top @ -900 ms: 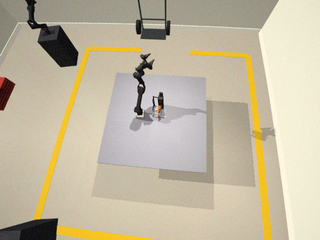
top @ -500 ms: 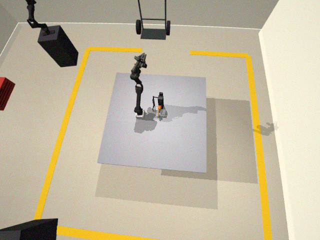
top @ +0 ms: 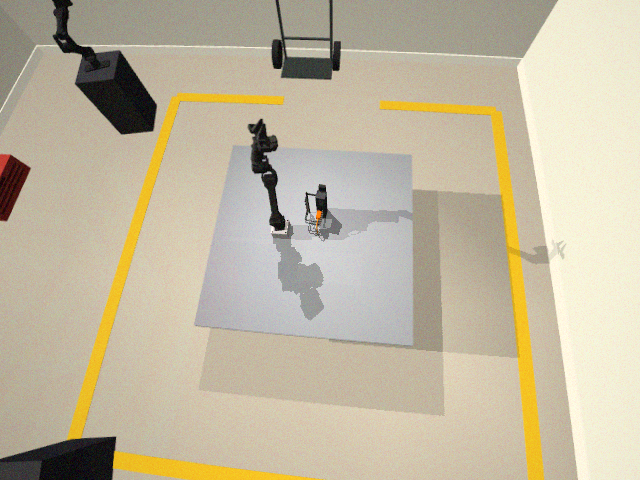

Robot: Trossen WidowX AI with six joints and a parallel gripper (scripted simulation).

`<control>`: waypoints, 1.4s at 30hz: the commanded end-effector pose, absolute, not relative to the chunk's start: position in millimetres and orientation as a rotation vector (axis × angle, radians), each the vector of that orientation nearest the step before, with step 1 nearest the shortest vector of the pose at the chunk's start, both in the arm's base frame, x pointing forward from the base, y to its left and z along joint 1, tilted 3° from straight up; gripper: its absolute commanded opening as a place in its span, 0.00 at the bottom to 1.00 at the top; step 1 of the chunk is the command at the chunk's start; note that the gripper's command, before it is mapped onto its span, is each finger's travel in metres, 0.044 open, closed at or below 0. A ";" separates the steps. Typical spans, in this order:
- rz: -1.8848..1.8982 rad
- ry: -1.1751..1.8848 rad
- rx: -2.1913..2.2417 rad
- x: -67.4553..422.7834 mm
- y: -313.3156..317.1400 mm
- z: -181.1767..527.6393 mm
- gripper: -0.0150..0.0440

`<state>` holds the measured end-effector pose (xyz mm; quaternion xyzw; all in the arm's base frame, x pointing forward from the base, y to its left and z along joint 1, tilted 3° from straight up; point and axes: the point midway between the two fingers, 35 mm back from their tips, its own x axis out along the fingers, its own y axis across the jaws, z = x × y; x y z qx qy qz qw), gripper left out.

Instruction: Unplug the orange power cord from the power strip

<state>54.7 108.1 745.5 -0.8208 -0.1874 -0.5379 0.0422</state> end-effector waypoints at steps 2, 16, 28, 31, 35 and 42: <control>-1.460 -0.573 -2.075 47.7 17.8 749.1 0.53; -1.014 -0.527 -1.061 114.1 -161.6 686.1 0.53; -0.698 -0.330 -0.330 214.0 -226.9 577.1 0.53; -0.640 -0.255 -0.116 240.4 -234.3 539.9 0.53; -0.583 -0.139 0.157 272.3 -235.6 487.7 0.53; -0.549 0.120 0.633 316.5 -214.5 385.3 0.53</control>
